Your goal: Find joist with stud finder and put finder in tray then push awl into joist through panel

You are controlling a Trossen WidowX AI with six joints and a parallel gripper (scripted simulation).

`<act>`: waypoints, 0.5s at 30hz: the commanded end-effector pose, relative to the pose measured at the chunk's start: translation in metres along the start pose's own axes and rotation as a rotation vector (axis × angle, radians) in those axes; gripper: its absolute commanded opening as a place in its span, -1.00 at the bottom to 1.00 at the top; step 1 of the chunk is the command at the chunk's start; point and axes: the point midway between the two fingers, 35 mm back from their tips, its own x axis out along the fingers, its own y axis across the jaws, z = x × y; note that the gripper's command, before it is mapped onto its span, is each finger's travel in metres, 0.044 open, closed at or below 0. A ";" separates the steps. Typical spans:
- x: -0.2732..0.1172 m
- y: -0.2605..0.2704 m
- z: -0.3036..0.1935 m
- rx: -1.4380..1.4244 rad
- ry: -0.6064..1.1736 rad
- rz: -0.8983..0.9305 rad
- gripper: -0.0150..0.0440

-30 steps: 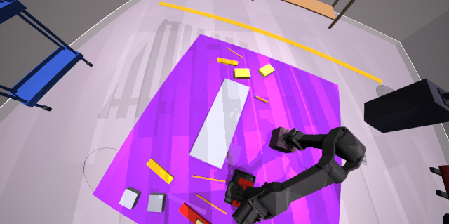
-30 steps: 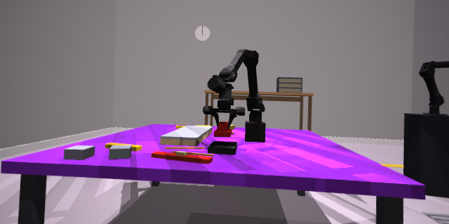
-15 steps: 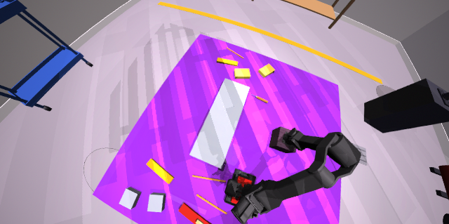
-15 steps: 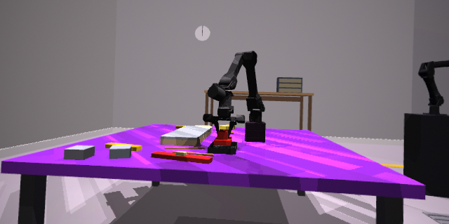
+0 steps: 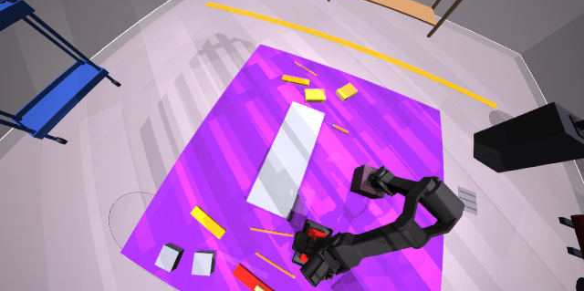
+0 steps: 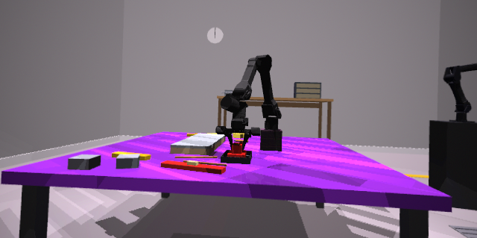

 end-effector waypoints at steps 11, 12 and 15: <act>0.003 0.001 -0.002 0.001 0.003 0.002 0.13; 0.003 0.001 -0.002 0.001 0.003 0.002 0.22; 0.003 0.001 -0.002 0.001 0.003 0.002 0.49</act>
